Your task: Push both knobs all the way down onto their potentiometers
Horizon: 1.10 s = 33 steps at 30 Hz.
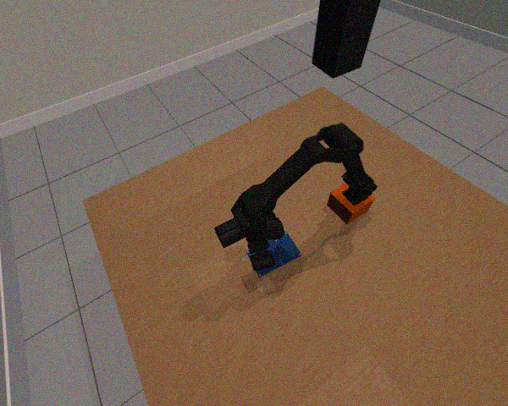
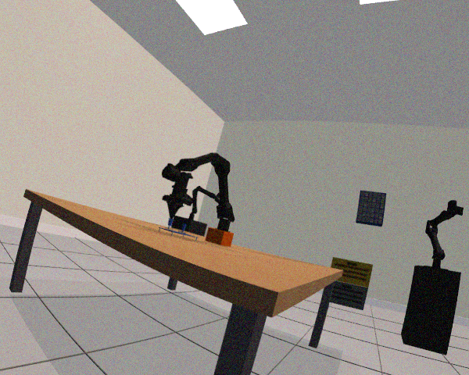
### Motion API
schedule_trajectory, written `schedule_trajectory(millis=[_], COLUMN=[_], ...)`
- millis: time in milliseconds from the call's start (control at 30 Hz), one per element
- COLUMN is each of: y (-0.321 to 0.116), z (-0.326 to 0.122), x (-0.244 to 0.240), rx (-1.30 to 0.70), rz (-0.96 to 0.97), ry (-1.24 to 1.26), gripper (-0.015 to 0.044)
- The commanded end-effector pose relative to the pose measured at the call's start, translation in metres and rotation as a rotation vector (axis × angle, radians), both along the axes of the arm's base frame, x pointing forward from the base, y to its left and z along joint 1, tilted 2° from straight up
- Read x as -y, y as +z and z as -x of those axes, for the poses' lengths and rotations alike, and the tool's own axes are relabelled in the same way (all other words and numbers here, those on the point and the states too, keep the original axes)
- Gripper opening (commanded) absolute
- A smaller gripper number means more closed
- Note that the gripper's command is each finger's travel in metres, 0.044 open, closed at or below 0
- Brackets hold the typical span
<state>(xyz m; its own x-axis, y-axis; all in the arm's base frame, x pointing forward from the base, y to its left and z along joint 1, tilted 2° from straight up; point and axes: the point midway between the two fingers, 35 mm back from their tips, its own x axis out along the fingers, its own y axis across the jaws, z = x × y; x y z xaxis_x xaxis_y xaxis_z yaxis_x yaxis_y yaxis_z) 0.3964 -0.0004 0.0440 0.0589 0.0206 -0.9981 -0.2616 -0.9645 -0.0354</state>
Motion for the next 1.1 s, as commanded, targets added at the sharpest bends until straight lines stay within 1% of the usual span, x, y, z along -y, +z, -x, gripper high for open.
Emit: schedule_trajectory(millis=[0,1067], y=[-0.0044,-0.0072], z=[-0.0012,-0.0014], x=[-0.0008,-0.0008], rx=[0.000,0.000], rz=[-0.003,-0.003], ry=[0.004,0.004], gripper=[0.0000,0.0000])
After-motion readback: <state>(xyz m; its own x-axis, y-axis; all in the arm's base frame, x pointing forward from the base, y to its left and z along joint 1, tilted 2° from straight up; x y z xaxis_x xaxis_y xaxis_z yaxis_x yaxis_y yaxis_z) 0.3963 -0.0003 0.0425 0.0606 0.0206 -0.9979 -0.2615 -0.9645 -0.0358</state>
